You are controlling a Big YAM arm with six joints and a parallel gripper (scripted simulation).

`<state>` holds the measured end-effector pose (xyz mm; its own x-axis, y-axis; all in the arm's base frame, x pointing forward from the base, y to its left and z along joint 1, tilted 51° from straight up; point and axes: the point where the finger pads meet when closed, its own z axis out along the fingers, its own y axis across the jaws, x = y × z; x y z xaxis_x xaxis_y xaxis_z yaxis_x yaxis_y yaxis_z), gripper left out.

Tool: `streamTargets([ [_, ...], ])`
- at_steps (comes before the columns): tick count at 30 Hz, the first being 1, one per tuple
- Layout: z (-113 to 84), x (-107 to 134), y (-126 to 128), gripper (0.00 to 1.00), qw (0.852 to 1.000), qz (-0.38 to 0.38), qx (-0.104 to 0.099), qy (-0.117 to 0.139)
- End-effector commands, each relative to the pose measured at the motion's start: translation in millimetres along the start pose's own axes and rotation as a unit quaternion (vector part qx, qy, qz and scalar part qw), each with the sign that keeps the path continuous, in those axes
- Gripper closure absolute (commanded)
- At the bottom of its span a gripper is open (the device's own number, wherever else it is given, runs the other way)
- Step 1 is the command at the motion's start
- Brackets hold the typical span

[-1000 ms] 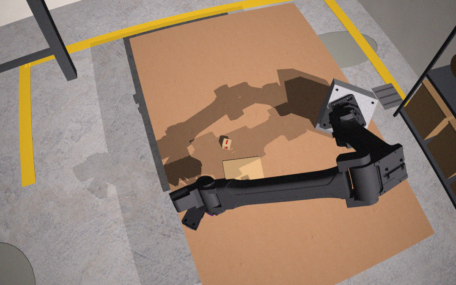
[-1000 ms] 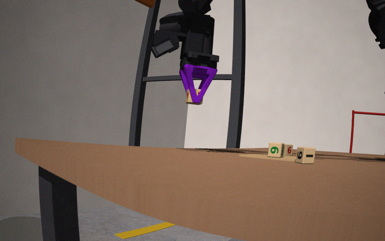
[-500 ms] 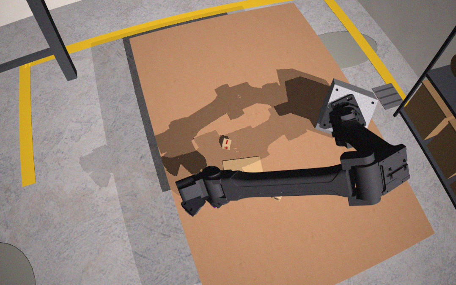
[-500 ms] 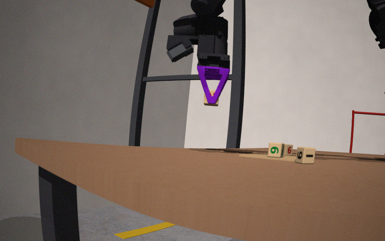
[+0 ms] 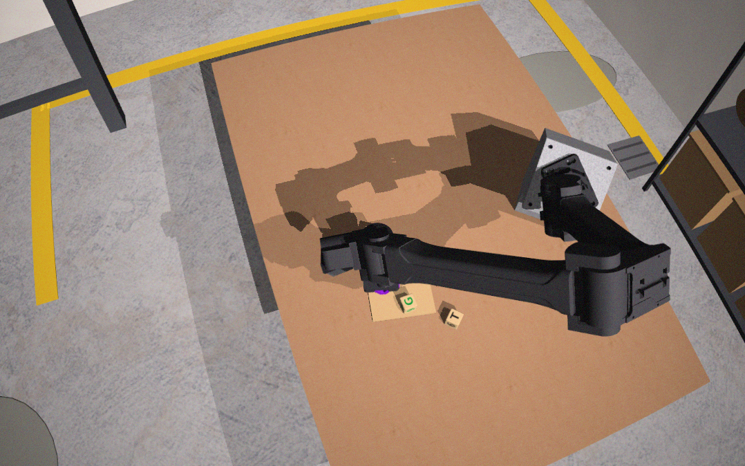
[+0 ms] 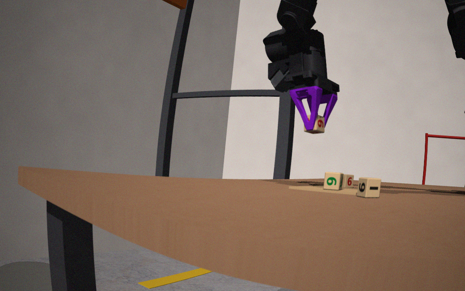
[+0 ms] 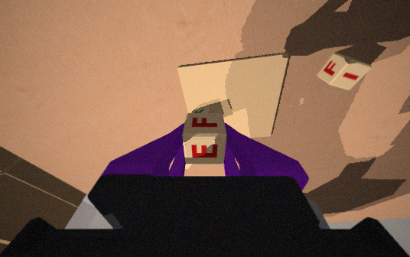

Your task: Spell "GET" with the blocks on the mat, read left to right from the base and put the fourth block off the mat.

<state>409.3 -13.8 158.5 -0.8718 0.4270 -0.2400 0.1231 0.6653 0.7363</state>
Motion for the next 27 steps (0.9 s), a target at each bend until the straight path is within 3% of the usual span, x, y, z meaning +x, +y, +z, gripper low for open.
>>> streamTargets([
  [1,-11.0,5,-15,0.74,0.99,0.136,-0.003,-0.026],
  [3,-5.8,17,-19,0.74,0.981,0.193,-0.007,-0.02],
  [5,-5.8,17,-19,0.74,0.981,0.193,-0.007,-0.02],
  [6,-2.2,23,-19,0.74,0.964,0.264,-0.008,-0.017],
  [10,-8.7,31,-37,0.74,0.935,0.355,-0.015,-0.014],
  [12,-1.1,39,-31,0.74,0.916,0.4,-0.017,-0.012],
  [20,-0.9,41,-33,0.74,0.827,0.561,-0.02,-0.045],
  [27,-0.9,41,-33,0.74,0.819,0.571,-0.021,-0.051],
])
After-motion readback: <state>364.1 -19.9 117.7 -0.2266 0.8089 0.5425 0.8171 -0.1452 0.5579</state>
